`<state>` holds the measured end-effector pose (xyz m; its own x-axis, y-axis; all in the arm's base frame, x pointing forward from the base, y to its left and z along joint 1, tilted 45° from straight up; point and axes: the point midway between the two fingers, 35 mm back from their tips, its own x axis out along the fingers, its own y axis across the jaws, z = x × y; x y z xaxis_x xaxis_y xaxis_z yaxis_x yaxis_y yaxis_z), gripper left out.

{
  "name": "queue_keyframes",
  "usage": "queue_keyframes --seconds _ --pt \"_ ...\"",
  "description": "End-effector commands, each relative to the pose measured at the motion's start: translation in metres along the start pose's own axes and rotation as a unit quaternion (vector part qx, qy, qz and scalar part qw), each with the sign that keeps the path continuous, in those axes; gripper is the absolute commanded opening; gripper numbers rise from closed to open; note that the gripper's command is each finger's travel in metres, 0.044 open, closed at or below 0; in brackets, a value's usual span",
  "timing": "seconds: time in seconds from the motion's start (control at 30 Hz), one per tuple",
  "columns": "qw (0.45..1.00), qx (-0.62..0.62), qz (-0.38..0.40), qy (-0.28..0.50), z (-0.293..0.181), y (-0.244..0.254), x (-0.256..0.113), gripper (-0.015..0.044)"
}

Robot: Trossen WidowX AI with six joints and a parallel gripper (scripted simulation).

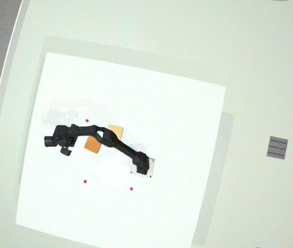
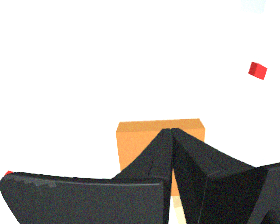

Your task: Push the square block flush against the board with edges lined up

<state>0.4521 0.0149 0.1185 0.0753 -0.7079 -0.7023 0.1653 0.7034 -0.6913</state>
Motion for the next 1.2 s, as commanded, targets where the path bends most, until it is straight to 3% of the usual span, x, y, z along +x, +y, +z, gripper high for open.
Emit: queue_keyframes --seconds 0.0,0.37,0.6,0.73,0.87,1.17 --pt "1.000 0.003 0.003 0.000 0.000 0.001 -0.001 0.0000" --pt "1.000 0.000 0.000 0.000 0.000 0.001 0.002 0.0000" --pt "1.000 0.003 0.002 0.000 -0.013 0.032 0.061 0.0000" --pt "1.000 0.003 0.003 0.000 -0.016 0.035 0.070 0.0000" --pt "1.000 0.003 0.002 0.000 -0.016 0.035 0.119 0.0000" --pt "1.000 0.003 0.002 0.000 -0.019 0.035 0.122 0.0000"
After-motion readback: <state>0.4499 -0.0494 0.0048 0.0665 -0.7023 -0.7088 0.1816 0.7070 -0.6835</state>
